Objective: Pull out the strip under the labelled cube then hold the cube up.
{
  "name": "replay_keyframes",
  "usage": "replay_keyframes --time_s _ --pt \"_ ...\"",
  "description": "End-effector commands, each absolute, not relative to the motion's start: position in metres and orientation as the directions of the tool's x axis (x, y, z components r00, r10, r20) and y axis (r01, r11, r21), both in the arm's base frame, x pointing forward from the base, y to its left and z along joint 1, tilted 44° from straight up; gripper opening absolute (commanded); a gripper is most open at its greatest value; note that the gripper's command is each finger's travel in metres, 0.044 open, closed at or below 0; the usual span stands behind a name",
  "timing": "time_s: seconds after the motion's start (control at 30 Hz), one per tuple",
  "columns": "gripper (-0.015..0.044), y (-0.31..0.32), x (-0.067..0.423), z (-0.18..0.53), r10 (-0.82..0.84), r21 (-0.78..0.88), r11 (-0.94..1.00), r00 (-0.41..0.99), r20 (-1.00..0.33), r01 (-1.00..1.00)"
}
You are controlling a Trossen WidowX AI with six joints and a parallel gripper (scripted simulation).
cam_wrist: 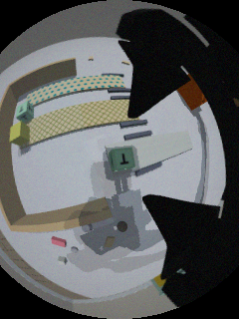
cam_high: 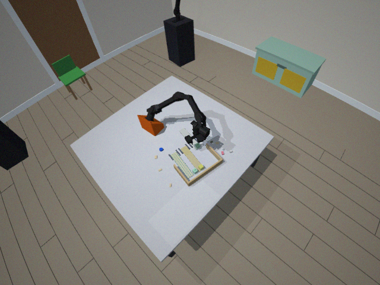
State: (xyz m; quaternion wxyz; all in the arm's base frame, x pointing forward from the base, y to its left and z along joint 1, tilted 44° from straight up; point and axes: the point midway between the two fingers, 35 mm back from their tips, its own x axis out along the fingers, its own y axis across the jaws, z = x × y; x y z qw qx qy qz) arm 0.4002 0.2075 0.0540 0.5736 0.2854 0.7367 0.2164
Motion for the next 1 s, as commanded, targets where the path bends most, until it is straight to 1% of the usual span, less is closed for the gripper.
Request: replay_keyframes --time_s 0.0,0.2,0.23,0.97 --pt "0.0414 0.208 0.407 0.049 0.67 0.647 0.743 -0.186 -0.719 0.174" --pt "0.0256 0.213 0.406 0.043 0.67 0.647 0.743 -0.186 -0.719 0.174" --pt "0.025 0.214 0.406 0.042 0.67 0.647 0.743 -0.186 -0.719 0.174" --pt "0.025 0.239 0.399 0.017 0.671 0.648 0.741 -0.186 -0.718 0.174"
